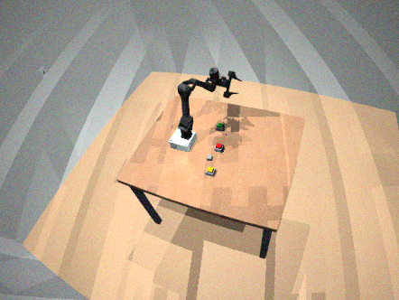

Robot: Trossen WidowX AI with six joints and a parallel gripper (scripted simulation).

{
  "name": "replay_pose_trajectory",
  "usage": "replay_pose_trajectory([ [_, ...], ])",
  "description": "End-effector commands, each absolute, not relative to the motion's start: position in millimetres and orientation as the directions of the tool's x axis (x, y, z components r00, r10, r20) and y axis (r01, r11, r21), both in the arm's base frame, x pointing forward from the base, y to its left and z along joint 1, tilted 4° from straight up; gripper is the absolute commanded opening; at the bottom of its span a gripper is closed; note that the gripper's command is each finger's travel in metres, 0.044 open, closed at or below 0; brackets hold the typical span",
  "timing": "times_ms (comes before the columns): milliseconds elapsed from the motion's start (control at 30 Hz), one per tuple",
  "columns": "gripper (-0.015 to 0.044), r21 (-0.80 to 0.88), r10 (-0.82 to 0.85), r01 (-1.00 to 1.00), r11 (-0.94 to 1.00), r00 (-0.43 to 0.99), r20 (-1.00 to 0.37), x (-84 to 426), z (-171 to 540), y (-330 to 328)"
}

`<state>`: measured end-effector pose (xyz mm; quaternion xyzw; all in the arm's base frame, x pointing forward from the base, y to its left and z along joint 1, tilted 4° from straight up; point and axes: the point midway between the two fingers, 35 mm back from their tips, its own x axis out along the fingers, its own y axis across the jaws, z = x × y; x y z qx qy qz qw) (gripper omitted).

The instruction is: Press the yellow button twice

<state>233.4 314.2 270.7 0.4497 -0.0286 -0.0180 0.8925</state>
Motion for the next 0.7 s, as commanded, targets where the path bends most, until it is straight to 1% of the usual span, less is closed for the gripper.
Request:
replay_pose_trajectory([
  [0,0.04,0.796,-0.06,0.008,0.605,0.998,0.035,236.0,270.7,313.5],
  [100,0.04,0.679,-0.081,0.043,0.733,0.996,0.024,272.9,269.4,300.9],
  [200,0.04,0.503,-0.111,0.101,0.858,0.994,-0.012,318.2,264.2,277.1],
  [333,0.04,0.247,-0.157,0.177,0.953,0.983,-0.096,371.5,251.8,232.6],
  [500,0.04,-0.075,-0.25,0.238,0.968,0.933,-0.26,421.2,223.8,156.9],
  [667,0.04,-0.318,-0.34,0.207,0.925,0.823,-0.455,442.3,191.7,67.8],
])
